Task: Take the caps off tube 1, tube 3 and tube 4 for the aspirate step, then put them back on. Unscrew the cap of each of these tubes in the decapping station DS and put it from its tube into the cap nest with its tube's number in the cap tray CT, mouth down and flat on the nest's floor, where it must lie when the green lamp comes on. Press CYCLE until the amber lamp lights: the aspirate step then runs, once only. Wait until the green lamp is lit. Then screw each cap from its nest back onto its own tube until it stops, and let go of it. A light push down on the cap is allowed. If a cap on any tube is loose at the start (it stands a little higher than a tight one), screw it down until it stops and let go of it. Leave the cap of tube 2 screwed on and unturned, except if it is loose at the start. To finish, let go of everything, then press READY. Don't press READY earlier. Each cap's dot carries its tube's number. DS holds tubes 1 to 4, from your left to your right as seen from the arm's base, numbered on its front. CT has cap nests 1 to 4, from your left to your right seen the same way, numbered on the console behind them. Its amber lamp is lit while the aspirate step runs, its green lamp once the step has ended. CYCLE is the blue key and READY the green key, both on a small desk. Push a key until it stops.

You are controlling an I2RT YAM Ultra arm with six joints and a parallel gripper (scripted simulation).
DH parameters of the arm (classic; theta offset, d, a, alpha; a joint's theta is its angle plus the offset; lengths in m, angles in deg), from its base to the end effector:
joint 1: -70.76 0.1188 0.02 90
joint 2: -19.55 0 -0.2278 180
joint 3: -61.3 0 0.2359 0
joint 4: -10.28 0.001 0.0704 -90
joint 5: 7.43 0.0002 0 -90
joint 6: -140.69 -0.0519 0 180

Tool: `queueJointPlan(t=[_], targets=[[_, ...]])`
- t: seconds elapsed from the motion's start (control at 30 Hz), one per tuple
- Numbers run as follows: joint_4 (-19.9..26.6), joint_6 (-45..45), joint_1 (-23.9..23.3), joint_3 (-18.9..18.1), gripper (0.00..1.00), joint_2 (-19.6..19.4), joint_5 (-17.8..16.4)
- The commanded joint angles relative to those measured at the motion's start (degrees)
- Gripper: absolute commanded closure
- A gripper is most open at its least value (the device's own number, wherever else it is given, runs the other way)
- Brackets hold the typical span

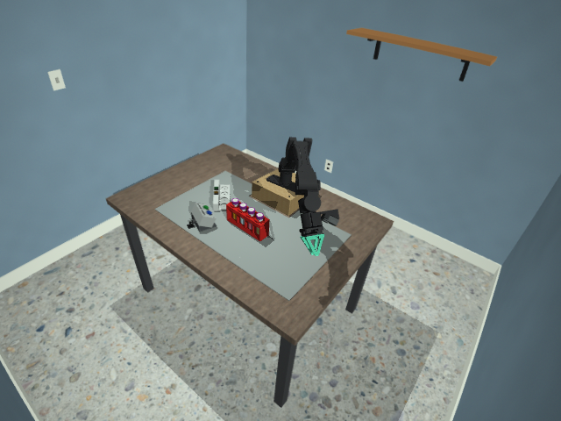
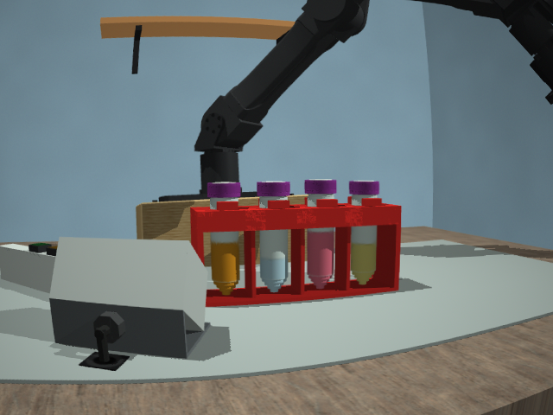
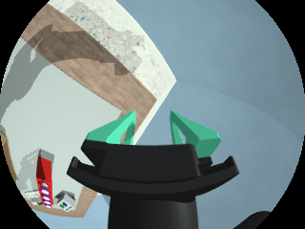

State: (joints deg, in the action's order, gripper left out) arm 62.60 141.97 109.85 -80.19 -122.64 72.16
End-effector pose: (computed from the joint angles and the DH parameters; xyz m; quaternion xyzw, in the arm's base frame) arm 0.3883 0.3288 0.1584 -0.8693 0.3703 -0.0617 0.3215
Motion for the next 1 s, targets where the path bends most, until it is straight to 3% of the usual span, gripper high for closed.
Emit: queueJointPlan(t=[0.0, 0.13, 0.37, 0.63, 0.83, 0.97], targets=[[1.14, -2.23, -0.34, -0.42, 0.51, 1.52, 0.36], [3.7, -6.38, -1.15, -1.29, 0.51, 1.55, 2.1], [1.72, -3.71, -4.66, 4.14, 0.51, 4.44, 0.21], [5.56, -10.65, -6.06, 3.33, 0.51, 4.77, 2.97], [3.8, -8.17, -9.27, 8.28, 0.51, 7.45, 1.4], [5.06, -10.76, -10.07, 8.53, 0.51, 7.88, 2.35]])
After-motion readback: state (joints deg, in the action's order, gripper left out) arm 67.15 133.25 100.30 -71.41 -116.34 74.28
